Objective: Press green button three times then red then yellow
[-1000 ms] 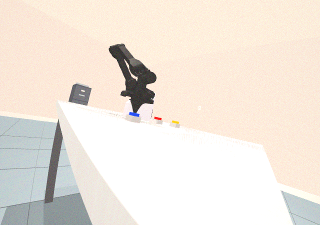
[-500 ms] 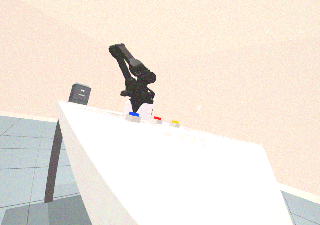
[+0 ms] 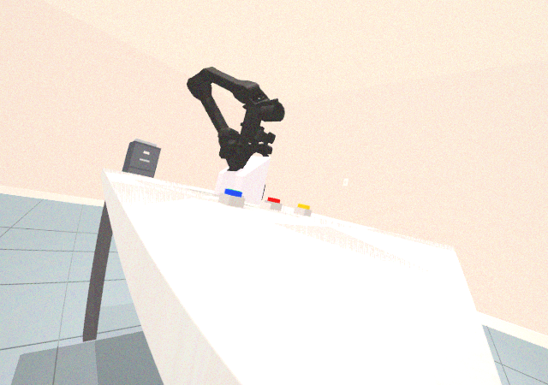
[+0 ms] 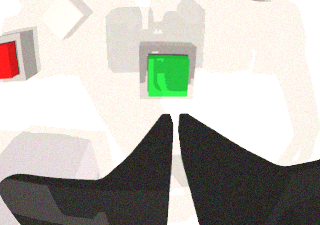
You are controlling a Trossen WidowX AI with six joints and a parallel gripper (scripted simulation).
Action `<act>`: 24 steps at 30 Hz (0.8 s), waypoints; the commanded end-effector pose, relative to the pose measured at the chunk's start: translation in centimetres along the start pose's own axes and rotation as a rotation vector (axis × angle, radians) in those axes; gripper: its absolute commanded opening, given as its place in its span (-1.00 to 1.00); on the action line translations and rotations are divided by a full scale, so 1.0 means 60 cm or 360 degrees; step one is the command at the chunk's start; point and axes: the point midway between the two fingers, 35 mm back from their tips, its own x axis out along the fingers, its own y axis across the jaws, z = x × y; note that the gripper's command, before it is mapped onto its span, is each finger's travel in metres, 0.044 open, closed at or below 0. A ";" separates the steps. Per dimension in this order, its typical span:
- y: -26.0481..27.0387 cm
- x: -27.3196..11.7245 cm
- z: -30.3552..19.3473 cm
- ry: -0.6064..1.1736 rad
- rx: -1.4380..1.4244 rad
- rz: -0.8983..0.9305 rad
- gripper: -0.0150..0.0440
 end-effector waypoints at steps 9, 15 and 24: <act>0.114 -0.033 0.040 -0.0018 0.0012 0.0036 -0.42; 0.250 -0.030 0.038 -0.0015 0.0019 0.0015 -0.42; 0.267 0.058 0.037 -0.0017 0.0021 0.0007 -0.42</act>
